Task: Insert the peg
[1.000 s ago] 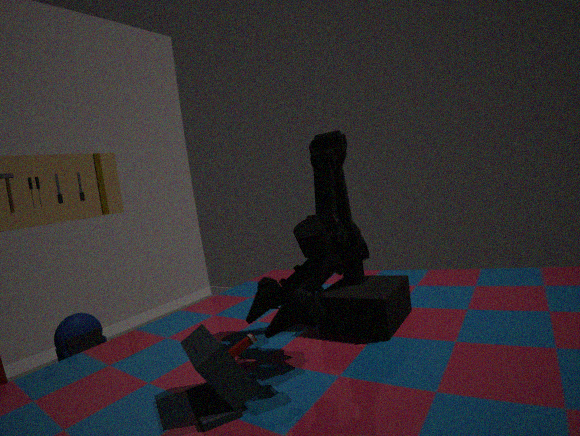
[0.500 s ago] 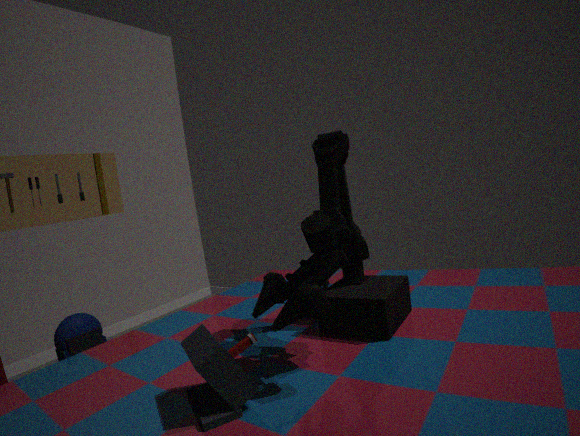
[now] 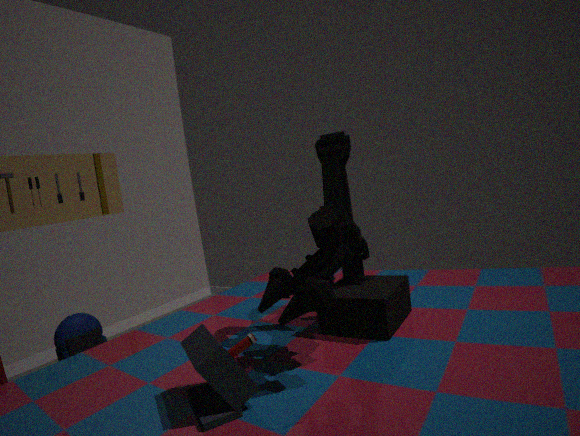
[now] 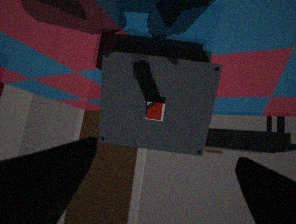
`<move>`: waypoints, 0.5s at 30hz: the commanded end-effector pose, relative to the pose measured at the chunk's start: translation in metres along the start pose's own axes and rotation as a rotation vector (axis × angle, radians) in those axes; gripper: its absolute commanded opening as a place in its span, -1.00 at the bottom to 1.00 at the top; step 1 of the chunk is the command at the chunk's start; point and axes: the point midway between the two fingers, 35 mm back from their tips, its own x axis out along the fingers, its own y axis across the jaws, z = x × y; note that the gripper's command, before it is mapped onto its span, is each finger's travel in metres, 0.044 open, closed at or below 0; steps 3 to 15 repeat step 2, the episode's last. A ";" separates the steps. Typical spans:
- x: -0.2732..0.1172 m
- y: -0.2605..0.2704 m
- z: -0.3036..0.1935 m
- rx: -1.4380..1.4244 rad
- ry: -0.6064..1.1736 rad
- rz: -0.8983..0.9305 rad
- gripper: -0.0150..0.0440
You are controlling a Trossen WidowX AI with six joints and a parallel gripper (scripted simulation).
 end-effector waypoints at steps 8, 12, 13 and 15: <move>-0.005 0.000 0.000 0.004 0.002 0.001 1.00; -0.005 0.000 0.000 0.004 0.002 0.001 1.00; -0.005 0.000 0.000 0.004 0.002 0.001 1.00; -0.005 0.000 0.000 0.004 0.002 0.001 1.00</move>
